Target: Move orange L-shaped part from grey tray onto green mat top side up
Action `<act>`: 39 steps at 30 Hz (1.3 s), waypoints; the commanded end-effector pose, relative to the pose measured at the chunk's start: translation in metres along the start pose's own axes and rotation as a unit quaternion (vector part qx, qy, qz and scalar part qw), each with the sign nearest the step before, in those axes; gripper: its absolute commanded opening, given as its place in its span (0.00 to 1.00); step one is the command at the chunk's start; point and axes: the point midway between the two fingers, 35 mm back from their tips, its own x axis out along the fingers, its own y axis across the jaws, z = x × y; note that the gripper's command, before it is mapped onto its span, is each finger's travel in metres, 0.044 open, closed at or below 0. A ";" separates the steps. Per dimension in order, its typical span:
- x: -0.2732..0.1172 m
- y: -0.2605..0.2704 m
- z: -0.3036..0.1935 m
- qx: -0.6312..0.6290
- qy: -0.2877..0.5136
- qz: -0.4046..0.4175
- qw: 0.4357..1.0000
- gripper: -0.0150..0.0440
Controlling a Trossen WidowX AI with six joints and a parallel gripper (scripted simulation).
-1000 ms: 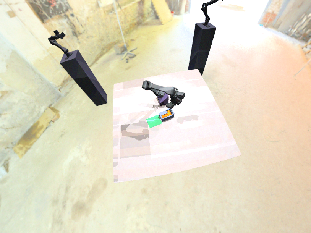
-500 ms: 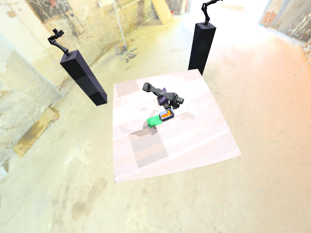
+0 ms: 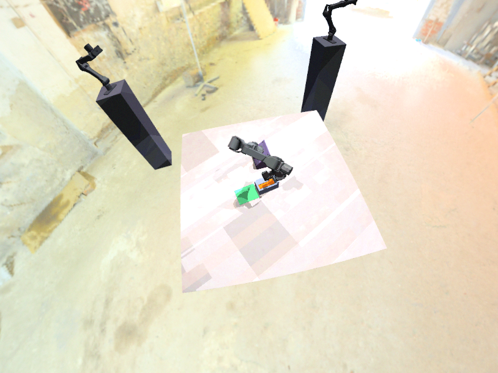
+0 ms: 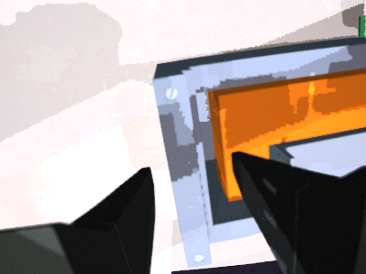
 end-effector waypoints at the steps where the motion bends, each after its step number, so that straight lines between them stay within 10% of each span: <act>1: 0.006 0.000 0.001 0.000 -0.007 0.000 1.000 0.56; 39: 0.042 0.000 0.002 0.000 -0.007 -0.001 1.000 0.56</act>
